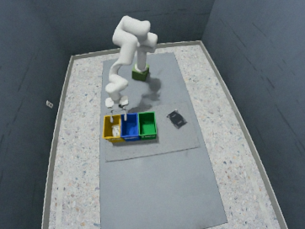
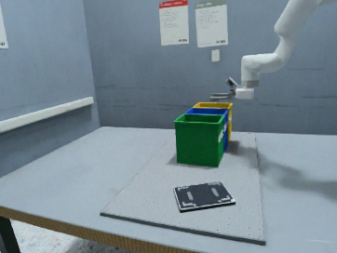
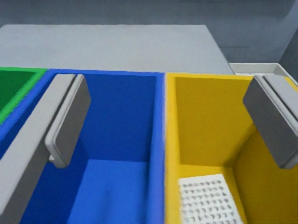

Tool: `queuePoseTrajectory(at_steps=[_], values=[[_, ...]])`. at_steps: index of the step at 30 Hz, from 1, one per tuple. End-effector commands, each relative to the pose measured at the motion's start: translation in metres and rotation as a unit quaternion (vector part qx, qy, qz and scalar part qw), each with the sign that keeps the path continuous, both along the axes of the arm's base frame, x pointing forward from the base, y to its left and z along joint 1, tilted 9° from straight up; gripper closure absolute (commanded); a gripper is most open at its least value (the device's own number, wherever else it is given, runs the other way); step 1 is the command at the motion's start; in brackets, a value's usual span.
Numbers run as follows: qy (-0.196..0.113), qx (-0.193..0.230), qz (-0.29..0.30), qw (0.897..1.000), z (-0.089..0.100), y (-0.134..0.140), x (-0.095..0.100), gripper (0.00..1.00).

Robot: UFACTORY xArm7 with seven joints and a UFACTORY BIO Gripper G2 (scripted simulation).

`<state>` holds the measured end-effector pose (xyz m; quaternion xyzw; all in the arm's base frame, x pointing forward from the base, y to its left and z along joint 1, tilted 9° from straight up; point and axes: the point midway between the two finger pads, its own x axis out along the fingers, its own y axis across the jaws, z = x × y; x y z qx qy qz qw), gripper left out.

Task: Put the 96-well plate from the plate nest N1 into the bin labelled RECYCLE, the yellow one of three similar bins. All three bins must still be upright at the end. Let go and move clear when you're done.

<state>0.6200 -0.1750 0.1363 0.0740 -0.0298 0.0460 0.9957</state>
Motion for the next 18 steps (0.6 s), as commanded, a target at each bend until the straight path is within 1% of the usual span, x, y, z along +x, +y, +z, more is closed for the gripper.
queuePoseTrajectory(at_steps=[1, 5, 7, 18], values=[[-0.002, -0.002, -0.002, 1.000, 0.010, 0.017, -0.010, 0.82], [-0.002, -0.002, -0.002, 1.000, 0.017, 0.034, -0.019, 0.82], [-0.002, -0.002, -0.002, 1.000, 0.017, 0.034, -0.019, 0.82], [-0.002, -0.001, -0.002, 1.000, 0.035, 0.080, -0.043, 0.82]])
